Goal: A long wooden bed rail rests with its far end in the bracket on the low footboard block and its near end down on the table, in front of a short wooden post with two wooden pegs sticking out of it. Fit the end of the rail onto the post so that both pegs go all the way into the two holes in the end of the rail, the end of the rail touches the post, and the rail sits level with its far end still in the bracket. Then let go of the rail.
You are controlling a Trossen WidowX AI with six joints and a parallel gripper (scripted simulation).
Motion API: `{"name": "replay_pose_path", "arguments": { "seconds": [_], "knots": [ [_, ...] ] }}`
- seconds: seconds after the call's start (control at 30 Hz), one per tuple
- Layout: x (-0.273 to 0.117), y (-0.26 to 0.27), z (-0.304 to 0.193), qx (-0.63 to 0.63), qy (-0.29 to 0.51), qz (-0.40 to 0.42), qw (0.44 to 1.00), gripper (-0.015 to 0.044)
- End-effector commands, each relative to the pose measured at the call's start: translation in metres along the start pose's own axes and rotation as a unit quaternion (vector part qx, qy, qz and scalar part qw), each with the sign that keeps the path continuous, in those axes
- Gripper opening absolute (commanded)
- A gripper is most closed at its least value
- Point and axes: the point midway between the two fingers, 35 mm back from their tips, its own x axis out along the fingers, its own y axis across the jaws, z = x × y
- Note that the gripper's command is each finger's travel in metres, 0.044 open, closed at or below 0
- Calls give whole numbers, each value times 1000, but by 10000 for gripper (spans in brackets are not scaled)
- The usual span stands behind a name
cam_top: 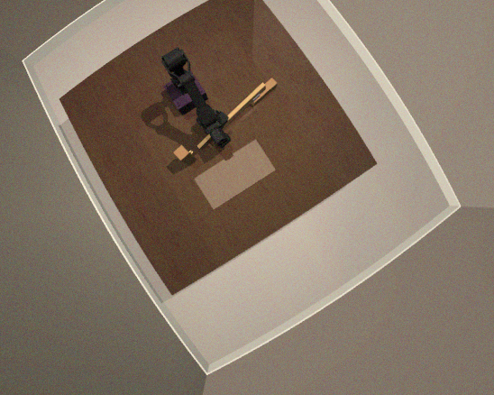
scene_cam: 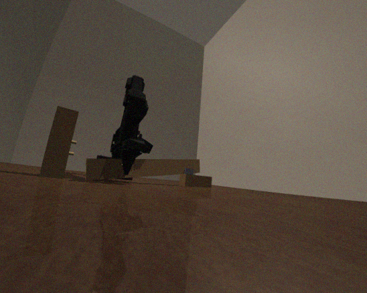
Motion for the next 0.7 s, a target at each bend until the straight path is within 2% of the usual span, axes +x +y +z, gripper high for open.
{"name": "replay_pose_path", "arguments": {
  "seconds": [0.0, 0.27, 0.5, 0.53, 0.67],
  "knots": [
    [0, 0, 0, -2, 2, 0, 1000, 282],
    [0, 0, 0, -2, 2, 0, 1000, 72],
    [0, 0, 0, -2, 2, 0, 1000, 26],
    [0, 0, 0, -2, 2, 0, 1000, 0],
    [0, 0, 0, -2, 2, 0, 1000, 0]
  ]
}}
